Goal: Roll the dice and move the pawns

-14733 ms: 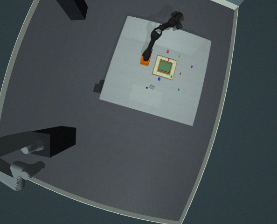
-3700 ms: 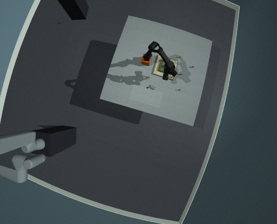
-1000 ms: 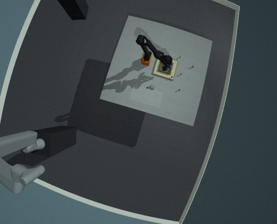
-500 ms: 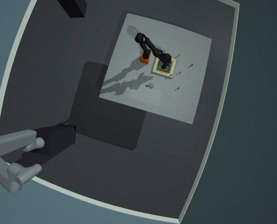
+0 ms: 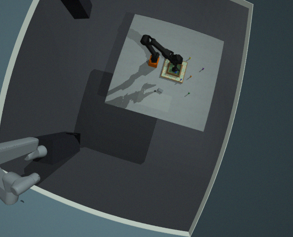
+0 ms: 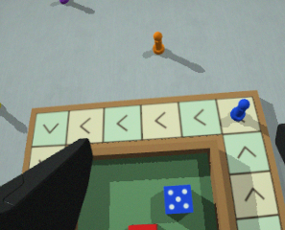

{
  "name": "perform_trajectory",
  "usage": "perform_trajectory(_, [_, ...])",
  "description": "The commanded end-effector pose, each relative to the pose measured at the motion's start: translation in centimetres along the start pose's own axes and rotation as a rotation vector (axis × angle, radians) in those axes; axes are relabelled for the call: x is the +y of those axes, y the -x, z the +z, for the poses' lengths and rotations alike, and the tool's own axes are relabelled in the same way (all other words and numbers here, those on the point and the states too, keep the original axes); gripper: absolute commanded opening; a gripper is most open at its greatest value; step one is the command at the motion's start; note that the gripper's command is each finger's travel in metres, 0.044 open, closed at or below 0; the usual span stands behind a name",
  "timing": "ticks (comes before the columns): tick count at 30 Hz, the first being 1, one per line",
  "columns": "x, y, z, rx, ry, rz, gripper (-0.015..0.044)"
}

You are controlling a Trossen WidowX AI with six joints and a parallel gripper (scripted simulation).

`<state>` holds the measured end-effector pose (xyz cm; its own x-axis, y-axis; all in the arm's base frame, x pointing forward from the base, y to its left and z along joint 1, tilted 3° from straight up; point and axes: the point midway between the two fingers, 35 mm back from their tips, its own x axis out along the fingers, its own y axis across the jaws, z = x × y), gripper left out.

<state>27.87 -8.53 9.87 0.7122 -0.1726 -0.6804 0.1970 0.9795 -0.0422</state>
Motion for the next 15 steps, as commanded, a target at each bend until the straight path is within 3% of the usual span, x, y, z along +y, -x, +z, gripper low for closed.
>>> perform_trajectory(1, [0.9, -0.8, -0.1, 0.113, -0.015, 0.022, 0.0440])
perform_trajectory(15, [6.6, -4.6, -2.0, 0.820, -0.004, 0.002, 0.0440])
